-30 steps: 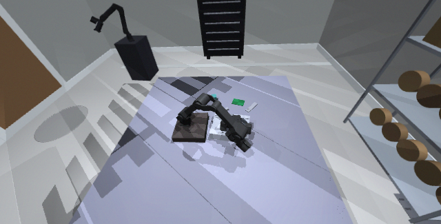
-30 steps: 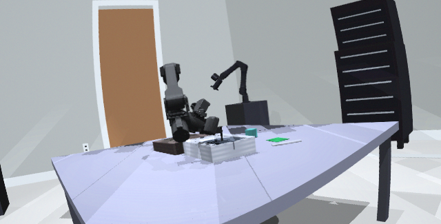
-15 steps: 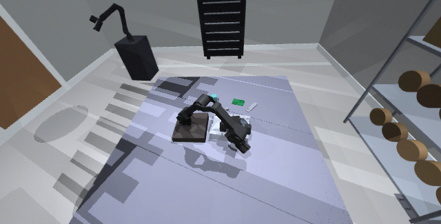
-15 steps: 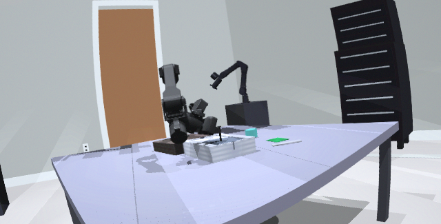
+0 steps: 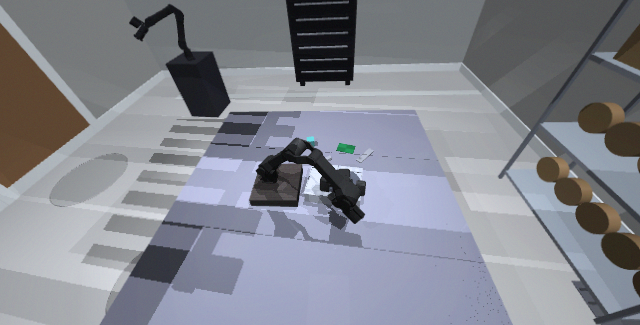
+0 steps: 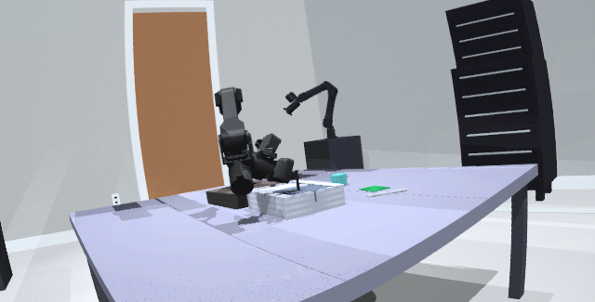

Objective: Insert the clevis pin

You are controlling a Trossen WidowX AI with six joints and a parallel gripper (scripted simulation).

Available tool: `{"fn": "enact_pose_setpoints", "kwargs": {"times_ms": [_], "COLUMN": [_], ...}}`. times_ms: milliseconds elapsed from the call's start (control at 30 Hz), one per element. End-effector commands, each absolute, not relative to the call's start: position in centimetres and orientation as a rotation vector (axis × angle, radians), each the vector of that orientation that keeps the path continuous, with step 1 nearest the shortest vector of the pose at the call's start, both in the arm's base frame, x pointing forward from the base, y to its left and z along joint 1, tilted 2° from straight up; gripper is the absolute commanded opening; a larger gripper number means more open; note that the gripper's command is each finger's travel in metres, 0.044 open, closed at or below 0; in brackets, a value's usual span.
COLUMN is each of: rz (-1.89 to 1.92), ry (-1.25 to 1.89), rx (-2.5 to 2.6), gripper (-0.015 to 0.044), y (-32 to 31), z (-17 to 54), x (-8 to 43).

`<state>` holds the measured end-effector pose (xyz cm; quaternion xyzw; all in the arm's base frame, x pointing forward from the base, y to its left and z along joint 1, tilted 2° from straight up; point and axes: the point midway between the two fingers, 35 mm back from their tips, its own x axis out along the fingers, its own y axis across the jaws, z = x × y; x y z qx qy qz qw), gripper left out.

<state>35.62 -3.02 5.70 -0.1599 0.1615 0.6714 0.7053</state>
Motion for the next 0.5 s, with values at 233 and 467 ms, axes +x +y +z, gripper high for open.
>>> {"fn": "enact_pose_setpoints", "kwargs": {"times_ms": [233,467], "rz": [1.493,1.491], "ry": [0.386,0.393], "rx": [-0.347,-0.356], "gripper": [0.0000,0.0000], "y": [-2.64,-2.39], "z": [5.43,5.46], "x": [35.85,35.95]}}
